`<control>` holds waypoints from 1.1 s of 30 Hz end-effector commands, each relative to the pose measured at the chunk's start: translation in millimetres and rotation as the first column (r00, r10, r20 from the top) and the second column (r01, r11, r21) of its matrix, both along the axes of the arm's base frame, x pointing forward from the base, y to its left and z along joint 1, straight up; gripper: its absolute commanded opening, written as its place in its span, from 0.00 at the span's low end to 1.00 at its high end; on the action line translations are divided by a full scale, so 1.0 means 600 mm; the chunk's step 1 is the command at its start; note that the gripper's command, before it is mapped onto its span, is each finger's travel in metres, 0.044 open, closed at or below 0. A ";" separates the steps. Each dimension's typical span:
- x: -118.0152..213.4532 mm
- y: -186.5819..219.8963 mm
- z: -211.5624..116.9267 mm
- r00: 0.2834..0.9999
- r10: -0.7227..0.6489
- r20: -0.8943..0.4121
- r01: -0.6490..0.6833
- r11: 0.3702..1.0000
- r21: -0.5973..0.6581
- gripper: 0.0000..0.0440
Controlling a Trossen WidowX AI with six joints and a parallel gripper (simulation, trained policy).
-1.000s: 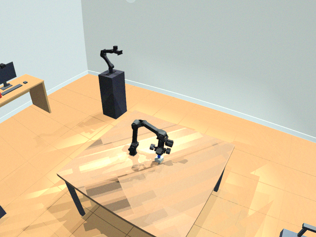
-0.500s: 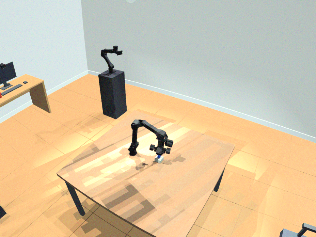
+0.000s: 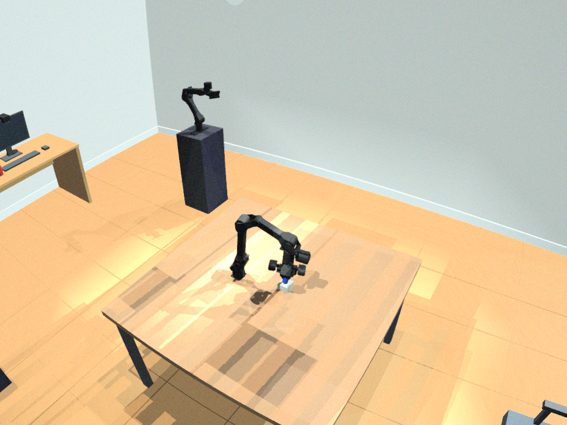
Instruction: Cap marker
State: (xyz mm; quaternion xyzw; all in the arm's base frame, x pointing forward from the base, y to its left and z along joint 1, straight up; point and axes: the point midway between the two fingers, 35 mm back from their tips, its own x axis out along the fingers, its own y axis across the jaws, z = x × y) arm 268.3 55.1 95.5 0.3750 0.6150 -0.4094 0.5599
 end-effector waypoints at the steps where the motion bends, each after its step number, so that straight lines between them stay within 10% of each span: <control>1: -0.001 -0.018 -0.026 1.000 0.003 -0.027 -0.004 0.999 -0.046 0.20; 33: 0.011 -0.029 -0.019 0.998 0.062 0.027 -0.061 0.998 -0.029 0.34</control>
